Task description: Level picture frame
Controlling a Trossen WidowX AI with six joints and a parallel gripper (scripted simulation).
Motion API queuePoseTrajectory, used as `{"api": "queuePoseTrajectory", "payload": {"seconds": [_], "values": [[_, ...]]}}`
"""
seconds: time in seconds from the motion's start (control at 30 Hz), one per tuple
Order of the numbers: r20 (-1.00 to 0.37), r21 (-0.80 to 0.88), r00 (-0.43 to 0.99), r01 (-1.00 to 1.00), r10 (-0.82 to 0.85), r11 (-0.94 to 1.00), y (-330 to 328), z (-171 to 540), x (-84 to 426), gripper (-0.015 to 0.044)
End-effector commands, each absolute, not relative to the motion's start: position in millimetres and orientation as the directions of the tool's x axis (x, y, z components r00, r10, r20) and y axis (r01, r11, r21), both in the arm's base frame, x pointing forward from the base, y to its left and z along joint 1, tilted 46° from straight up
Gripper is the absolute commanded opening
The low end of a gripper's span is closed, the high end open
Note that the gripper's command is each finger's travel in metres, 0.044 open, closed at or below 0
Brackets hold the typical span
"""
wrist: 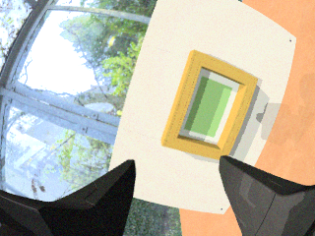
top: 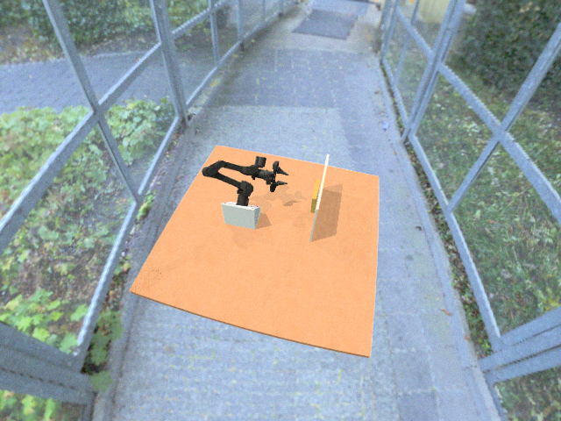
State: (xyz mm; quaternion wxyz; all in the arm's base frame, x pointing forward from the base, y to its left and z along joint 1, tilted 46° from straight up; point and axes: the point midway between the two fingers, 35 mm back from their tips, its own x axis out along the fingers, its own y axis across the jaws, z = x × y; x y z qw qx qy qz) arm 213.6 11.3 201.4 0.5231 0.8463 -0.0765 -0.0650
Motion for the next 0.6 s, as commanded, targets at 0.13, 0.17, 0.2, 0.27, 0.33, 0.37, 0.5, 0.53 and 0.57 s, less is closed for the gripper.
{"api": "queuePoseTrajectory", "payload": {"seconds": [0.13, 0.17, 0.2, 0.27, 0.33, 0.37, 0.5, 0.53, 0.57], "values": [[-0.014, 0.914, 0.978, -0.072, -0.209, -0.399, 0.8, 208.1, 187.9, 0.026], [-0.014, 0.914, 0.978, -0.072, -0.209, -0.399, 0.8, 208.1, 187.9, 0.026], [-0.018, 0.91, 0.979, -0.068, -0.204, -0.409, 3.8, 205.1, 192.5, 0.026], [-0.009, 0.901, 0.977, -0.085, -0.214, -0.426, 1.4, 207.4, 188.6, 0.026], [-0.007, 0.899, 0.977, -0.088, -0.215, -0.429, 1.0, 207.8, 188.0, 0.026], [-0.007, 0.899, 0.977, -0.088, -0.215, -0.429, 1.0, 207.8, 188.0, 0.026], [-0.007, 0.899, 0.977, -0.088, -0.215, -0.429, 1.0, 207.8, 188.0, 0.026], [-0.007, 0.899, 0.977, -0.088, -0.215, -0.429, 1.0, 207.8, 188.0, 0.026], [-0.007, 0.899, 0.977, -0.088, -0.215, -0.429, 1.0, 207.8, 188.0, 0.026]]}}
